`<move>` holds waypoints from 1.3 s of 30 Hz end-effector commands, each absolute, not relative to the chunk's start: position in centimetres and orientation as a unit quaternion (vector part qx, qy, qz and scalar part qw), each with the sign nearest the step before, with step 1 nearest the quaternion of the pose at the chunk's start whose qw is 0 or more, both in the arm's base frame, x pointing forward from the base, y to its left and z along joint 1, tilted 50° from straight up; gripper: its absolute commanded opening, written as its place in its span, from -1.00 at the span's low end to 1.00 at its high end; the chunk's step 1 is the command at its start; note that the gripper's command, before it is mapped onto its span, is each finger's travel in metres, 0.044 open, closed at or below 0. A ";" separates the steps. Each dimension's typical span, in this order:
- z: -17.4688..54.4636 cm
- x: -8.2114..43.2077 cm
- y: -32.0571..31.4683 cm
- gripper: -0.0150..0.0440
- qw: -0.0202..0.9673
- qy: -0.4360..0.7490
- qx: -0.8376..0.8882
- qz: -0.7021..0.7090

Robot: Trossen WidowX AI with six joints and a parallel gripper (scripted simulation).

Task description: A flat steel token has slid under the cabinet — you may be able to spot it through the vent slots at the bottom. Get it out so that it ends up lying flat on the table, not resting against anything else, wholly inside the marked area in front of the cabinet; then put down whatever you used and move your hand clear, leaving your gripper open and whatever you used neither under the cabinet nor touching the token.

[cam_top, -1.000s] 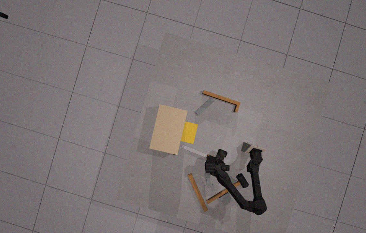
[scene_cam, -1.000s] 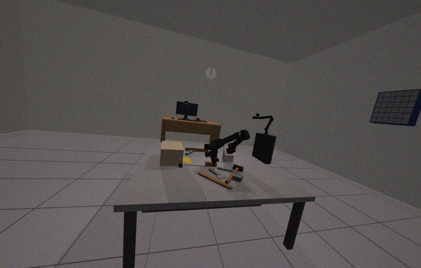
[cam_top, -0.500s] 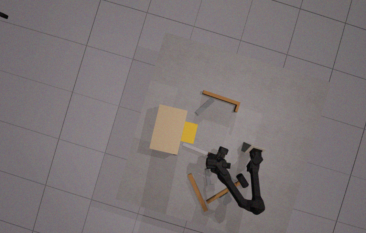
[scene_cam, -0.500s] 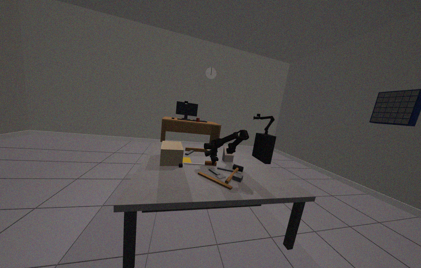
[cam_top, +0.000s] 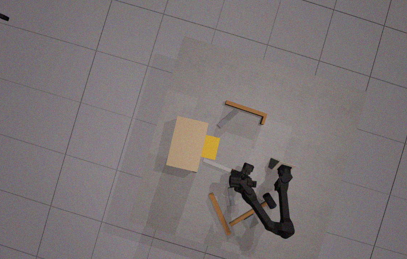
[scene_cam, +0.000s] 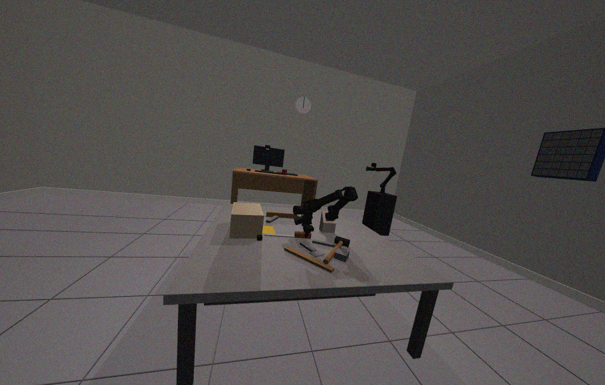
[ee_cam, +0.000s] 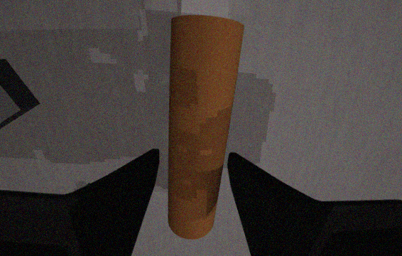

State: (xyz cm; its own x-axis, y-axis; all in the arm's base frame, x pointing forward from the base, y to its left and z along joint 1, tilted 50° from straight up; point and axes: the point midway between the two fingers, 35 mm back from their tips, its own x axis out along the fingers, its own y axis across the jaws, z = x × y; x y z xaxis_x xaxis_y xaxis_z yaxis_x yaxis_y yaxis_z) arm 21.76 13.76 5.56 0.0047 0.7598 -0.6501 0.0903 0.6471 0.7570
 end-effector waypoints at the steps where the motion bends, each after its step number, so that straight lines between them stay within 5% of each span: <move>1: 5.6 21.8 13.8 0.42 0.633 0.650 0.328 0.265; 17: 5.3 21.3 14.0 0.42 0.632 0.650 0.329 0.264; 22: 5.4 21.7 13.9 -0.02 0.633 0.649 0.326 0.267; 30: 5.4 21.7 13.9 -0.20 0.633 0.649 0.326 0.267; 33: 5.4 21.7 13.9 -0.47 0.633 0.649 0.326 0.267; 39: 5.4 21.9 13.9 -0.49 0.633 0.649 0.326 0.267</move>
